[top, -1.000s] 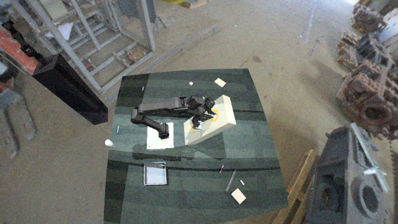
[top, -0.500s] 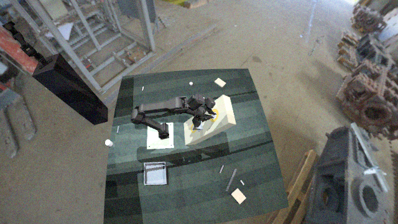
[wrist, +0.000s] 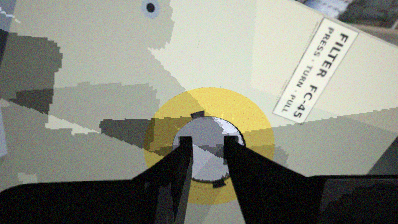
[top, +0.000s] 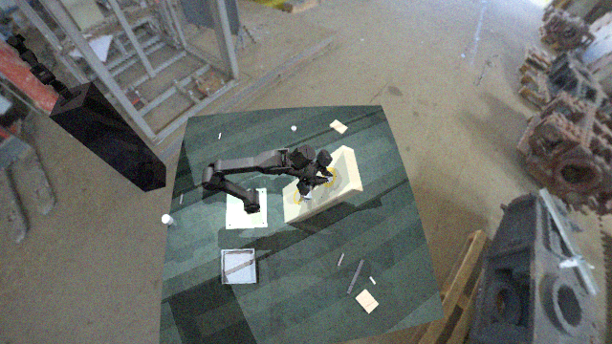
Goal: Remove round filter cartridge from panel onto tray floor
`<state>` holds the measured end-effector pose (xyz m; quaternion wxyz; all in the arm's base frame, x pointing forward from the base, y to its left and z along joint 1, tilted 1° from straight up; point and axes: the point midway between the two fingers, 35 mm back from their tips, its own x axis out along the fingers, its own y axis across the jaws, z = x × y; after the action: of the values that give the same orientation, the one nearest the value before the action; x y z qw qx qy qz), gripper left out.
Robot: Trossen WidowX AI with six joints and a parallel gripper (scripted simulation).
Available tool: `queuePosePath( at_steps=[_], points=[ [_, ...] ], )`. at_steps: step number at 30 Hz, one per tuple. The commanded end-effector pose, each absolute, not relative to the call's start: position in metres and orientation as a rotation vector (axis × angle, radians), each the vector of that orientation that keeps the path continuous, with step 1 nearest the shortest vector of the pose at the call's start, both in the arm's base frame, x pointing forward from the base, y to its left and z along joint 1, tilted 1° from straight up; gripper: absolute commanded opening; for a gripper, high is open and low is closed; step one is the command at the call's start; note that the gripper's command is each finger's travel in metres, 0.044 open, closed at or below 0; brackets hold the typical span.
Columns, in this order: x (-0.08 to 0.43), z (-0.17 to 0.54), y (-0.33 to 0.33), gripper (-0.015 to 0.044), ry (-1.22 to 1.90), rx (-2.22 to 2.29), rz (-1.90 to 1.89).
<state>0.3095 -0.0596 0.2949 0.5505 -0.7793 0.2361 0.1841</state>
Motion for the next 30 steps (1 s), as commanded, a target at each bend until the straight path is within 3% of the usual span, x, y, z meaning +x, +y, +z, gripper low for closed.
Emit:
queuePosePath(
  at_steps=[1, 27, 30],
  points=[
    [0.3124, 0.2933, -0.0597, 0.0108, 0.556, -1.838, 0.435],
    [0.3175, 0.2899, -0.0608, 0.0108, 0.556, -1.839, 0.434],
    [0.3128, 0.2925, -0.0602, 0.0088, 0.557, -1.845, 0.433]
  ],
)
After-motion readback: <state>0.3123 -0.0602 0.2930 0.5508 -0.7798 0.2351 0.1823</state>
